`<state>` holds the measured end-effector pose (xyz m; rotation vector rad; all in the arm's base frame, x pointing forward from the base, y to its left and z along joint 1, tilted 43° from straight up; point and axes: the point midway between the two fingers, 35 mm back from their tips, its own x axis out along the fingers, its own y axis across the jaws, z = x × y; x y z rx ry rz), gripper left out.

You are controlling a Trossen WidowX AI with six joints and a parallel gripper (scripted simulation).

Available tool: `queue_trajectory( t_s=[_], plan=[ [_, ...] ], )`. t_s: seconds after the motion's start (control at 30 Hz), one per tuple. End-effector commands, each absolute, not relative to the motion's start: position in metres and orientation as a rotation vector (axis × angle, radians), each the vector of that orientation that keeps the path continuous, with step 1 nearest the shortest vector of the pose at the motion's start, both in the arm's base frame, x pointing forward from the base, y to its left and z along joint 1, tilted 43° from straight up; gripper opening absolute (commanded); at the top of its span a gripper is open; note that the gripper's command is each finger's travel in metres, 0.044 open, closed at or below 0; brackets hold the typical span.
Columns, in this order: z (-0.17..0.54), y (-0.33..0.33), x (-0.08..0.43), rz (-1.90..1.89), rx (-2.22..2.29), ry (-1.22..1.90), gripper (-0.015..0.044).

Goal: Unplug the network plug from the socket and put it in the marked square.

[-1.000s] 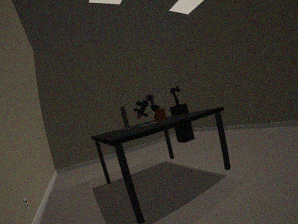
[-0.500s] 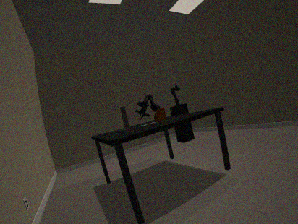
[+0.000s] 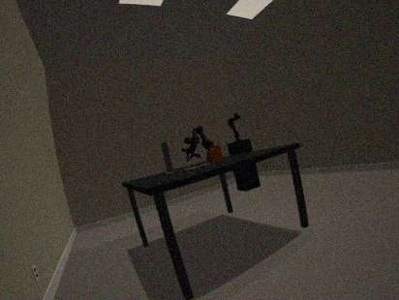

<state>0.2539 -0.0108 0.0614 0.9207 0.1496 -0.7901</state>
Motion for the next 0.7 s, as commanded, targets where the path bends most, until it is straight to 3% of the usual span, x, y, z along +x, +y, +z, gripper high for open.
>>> queue_trajectory(
  t_s=[0.0, 0.67],
  plan=[
    [0.056, -0.013, 0.254, -0.791, 0.916, 0.160, 0.0000],
    [0.042, -0.024, 0.258, -0.791, 0.917, 0.163, 0.0000]
  ],
)
